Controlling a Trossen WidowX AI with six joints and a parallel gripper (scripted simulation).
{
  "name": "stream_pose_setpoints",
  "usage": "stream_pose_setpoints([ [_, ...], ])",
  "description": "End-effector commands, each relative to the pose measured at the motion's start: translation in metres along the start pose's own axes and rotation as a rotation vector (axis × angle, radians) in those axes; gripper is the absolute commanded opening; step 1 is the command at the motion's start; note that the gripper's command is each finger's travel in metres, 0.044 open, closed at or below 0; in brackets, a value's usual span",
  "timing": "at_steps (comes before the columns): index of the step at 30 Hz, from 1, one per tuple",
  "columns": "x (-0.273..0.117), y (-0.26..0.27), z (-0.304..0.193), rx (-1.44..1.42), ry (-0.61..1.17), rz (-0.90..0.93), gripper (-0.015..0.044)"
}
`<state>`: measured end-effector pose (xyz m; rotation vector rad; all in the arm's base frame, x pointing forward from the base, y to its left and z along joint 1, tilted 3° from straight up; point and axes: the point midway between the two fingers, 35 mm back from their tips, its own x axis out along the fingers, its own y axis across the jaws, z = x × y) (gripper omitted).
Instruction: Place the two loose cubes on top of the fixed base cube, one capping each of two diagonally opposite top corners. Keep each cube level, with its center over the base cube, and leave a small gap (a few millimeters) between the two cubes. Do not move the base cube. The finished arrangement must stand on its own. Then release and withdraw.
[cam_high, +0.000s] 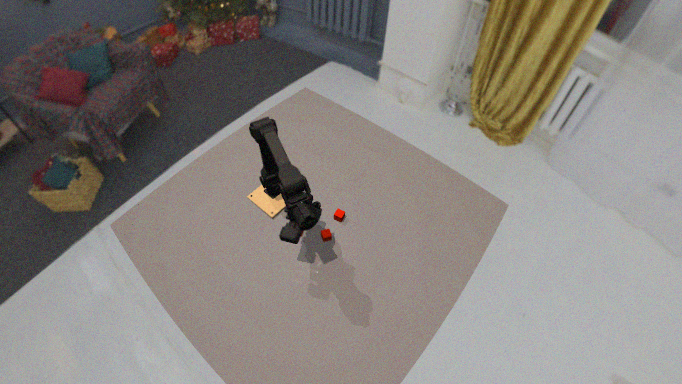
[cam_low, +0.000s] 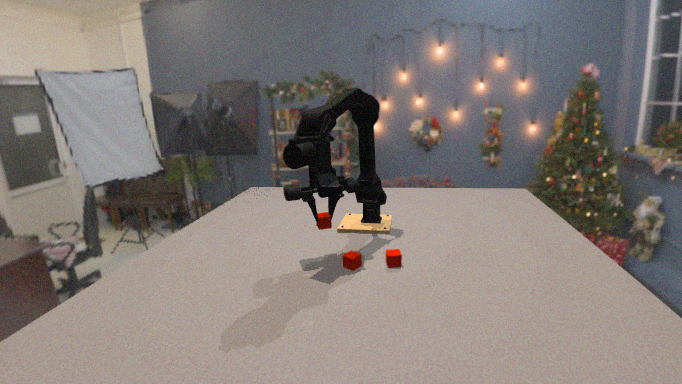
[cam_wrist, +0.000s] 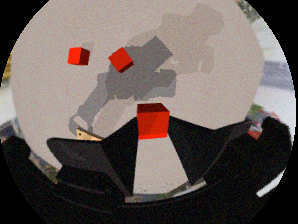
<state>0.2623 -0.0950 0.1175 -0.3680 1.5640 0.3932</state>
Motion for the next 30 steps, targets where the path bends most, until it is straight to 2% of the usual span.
stream_pose_setpoints([
  [1,-0.015,0.001,-0.002,0.003,0.000,-0.007,0.0105],
  [8,-0.026,0.003,-0.003,0.002,0.000,-0.006,0.0105],
  [30,-0.012,0.047,0.047,-0.182,-0.015,-0.005,0.0105],
])
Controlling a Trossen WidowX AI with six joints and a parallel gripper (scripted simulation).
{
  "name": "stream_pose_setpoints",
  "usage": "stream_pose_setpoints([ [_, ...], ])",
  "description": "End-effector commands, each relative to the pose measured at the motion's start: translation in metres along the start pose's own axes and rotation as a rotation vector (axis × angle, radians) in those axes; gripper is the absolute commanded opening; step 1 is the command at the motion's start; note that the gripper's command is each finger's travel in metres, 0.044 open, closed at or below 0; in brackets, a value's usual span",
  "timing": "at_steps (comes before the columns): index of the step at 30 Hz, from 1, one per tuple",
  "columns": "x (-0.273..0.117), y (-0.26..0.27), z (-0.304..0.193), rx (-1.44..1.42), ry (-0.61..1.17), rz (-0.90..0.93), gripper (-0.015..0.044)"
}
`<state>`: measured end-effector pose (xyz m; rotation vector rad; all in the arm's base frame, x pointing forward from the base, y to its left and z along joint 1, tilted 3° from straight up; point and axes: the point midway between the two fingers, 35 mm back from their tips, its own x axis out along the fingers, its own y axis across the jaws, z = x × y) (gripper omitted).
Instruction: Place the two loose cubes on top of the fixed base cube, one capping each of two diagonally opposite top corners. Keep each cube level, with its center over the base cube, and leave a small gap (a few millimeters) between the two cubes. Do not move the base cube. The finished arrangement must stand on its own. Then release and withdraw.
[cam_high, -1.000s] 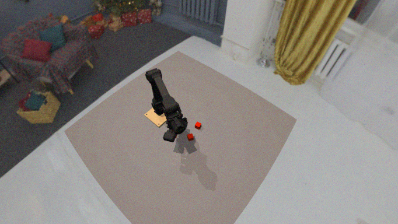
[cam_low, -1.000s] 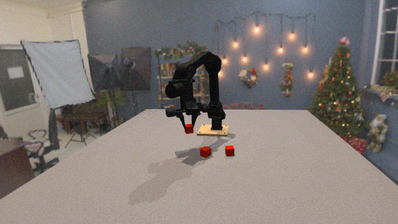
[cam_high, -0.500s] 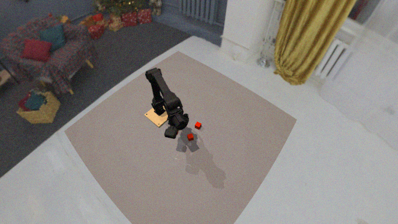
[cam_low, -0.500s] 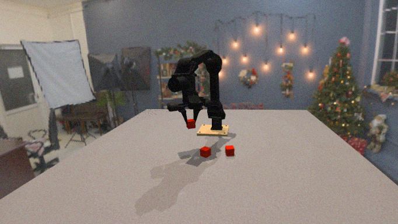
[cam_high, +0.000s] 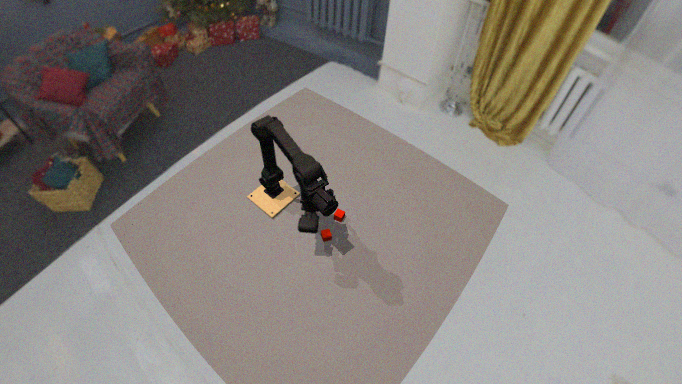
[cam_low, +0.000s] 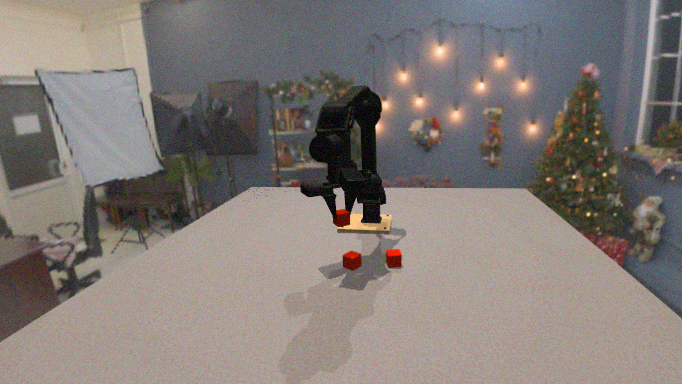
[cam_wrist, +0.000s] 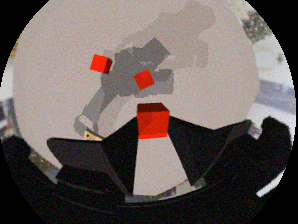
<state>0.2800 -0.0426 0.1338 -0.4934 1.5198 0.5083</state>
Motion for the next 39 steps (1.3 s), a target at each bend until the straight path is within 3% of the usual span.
stream_pose_setpoints([
  [1,0.005,0.009,0.011,-0.035,-0.001,0.008,0.0105],
  [39,0.034,0.088,0.074,-0.304,0.001,0.018,0.0105],
])
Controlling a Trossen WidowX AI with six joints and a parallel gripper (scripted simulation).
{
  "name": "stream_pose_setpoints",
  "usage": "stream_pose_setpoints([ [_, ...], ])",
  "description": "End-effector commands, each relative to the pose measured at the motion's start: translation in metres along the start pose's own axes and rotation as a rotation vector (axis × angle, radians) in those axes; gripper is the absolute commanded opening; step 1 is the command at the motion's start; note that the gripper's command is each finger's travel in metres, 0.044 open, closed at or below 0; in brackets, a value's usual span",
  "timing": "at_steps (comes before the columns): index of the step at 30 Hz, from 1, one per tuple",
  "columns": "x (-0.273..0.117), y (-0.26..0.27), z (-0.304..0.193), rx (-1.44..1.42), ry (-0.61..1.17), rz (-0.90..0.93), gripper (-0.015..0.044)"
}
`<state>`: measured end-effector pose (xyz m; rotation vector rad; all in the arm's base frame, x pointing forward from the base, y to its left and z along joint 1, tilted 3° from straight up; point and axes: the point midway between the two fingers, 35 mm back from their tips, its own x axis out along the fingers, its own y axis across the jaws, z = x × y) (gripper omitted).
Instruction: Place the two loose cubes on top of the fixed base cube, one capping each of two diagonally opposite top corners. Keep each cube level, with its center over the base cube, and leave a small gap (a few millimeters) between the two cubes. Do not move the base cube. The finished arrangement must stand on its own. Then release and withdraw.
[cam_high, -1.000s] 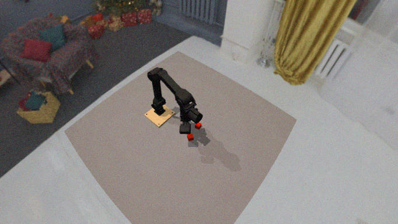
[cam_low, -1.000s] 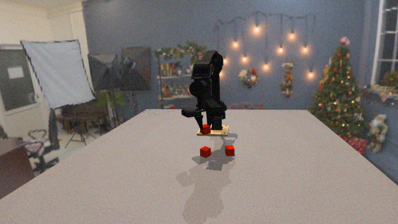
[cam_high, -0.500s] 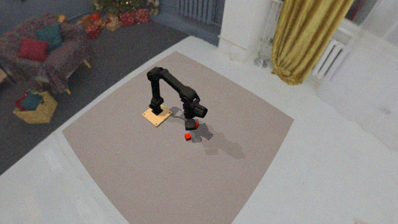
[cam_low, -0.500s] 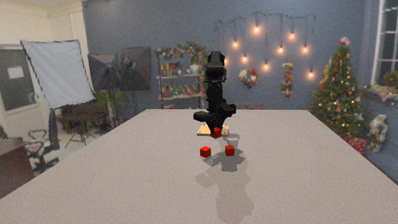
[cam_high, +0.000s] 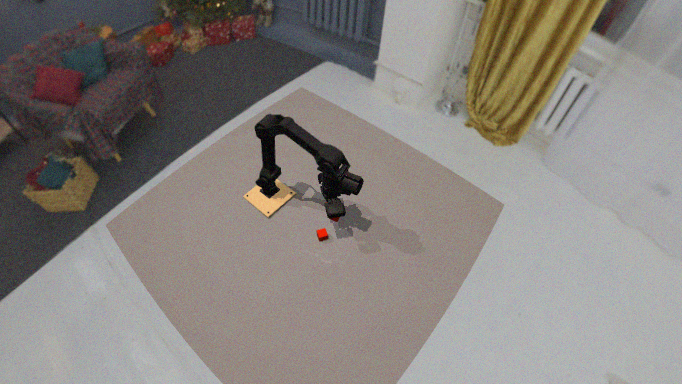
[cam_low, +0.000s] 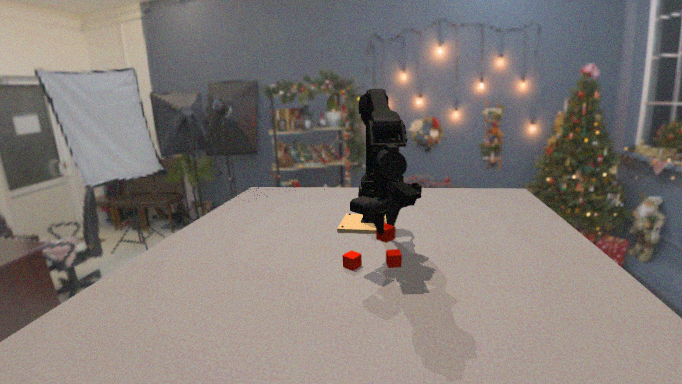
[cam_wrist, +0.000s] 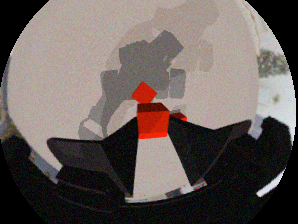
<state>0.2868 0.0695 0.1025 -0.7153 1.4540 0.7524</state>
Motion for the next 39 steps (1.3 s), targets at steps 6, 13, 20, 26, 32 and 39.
stream_pose_setpoints([
  [6,0.002,0.002,0.002,-0.003,0.001,0.005,0.0105],
  [13,0.010,0.002,0.002,-0.003,0.001,0.005,0.0105],
  [20,0.023,0.002,0.002,-0.003,0.001,0.005,0.0105],
  [26,0.029,0.003,0.002,-0.003,0.001,0.005,0.0105],
  [32,0.029,0.003,0.002,-0.003,0.001,0.005,0.0105],
  [39,0.031,0.003,0.002,-0.003,0.001,0.005,0.0105],
])
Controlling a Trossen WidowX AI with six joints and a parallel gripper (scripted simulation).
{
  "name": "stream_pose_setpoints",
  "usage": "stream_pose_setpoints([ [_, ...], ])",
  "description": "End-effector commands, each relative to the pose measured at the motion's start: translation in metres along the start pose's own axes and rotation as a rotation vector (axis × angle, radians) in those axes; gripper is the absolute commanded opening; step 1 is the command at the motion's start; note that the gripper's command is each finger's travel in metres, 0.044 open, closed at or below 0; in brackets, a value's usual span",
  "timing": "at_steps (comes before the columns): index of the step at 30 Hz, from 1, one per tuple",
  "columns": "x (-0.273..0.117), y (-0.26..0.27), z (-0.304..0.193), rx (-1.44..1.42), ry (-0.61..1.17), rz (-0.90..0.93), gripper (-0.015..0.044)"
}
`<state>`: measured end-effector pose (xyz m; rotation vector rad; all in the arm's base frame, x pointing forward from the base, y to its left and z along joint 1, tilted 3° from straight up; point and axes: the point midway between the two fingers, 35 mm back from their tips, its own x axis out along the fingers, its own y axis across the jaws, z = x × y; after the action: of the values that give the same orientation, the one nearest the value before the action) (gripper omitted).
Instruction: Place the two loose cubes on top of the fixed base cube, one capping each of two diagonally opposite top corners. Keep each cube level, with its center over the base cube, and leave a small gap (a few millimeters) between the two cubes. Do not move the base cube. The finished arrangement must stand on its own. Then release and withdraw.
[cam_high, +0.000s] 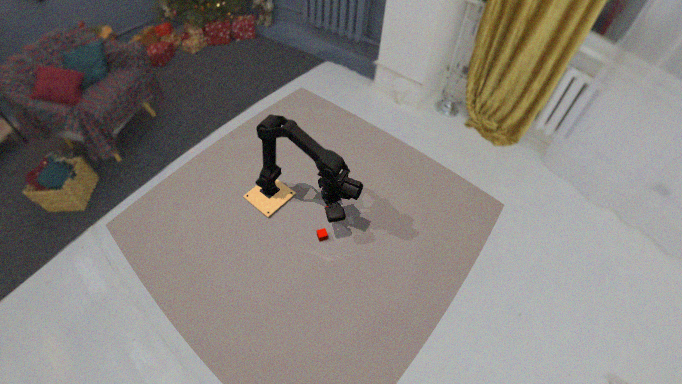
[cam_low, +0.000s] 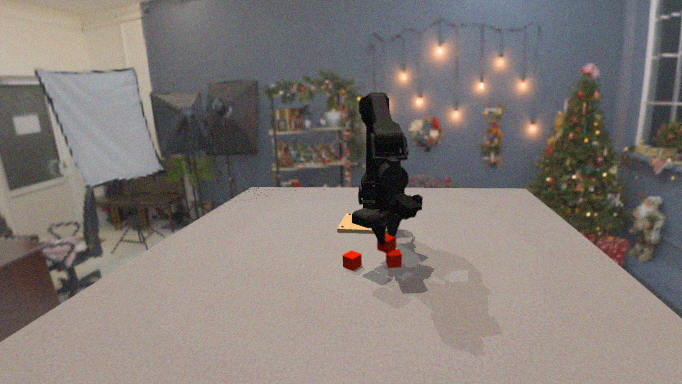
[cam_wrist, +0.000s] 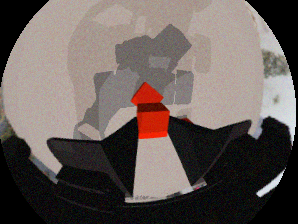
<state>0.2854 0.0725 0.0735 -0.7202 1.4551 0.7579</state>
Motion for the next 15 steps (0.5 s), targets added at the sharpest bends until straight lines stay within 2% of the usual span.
stream_pose_setpoints([
  [1,0.0014,0.0006,0.0005,0.003,-0.002,0.004,0.0105],
  [13,0.0014,0.0006,0.0005,0.003,-0.002,0.004,0.0105],
  [15,0.0014,0.0006,0.0005,0.003,-0.002,0.004,0.0157],
])
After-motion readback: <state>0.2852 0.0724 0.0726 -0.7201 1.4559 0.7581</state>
